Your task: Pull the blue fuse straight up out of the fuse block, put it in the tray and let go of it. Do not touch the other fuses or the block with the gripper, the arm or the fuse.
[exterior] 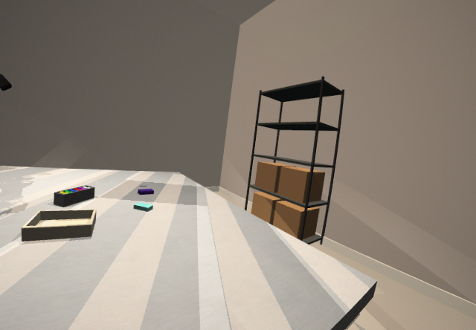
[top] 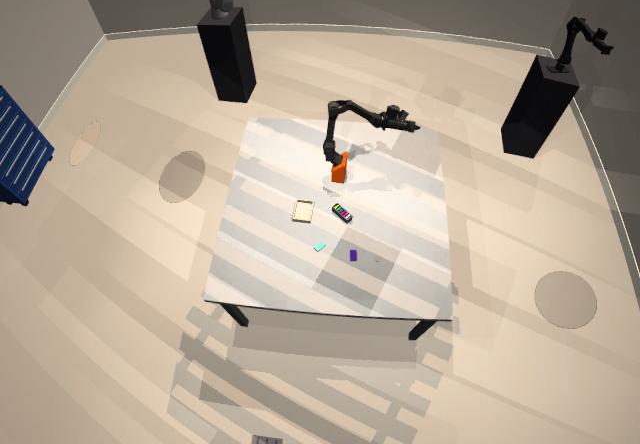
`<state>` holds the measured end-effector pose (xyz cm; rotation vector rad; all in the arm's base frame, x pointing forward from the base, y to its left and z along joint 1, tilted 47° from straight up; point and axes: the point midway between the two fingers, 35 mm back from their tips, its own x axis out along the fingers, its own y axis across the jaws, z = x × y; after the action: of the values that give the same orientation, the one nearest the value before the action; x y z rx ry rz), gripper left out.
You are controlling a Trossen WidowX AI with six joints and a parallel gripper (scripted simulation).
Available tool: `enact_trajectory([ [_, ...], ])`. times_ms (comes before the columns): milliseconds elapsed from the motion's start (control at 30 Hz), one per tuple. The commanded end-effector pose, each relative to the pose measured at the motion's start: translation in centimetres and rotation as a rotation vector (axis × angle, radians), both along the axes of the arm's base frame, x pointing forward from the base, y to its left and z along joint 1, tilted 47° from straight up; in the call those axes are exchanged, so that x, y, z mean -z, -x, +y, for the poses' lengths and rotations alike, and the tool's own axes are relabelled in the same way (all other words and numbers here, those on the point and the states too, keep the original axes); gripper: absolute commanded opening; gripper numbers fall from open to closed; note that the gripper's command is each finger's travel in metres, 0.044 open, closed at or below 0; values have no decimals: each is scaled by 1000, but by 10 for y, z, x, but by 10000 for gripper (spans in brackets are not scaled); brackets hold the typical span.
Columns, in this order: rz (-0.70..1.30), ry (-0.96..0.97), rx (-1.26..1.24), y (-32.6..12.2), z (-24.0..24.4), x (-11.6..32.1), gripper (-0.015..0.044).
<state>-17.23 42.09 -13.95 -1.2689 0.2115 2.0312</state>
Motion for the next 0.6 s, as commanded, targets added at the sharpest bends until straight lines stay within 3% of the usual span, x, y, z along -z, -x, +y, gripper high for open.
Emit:
enact_trajectory([
  [0, -4, 79, 219, -53, 2, 5, 63],
  [267, -18, 242, 839, -191, -19, 8, 63],
  [567, -54, 373, 1585, -329, -101, -2, 63],
])
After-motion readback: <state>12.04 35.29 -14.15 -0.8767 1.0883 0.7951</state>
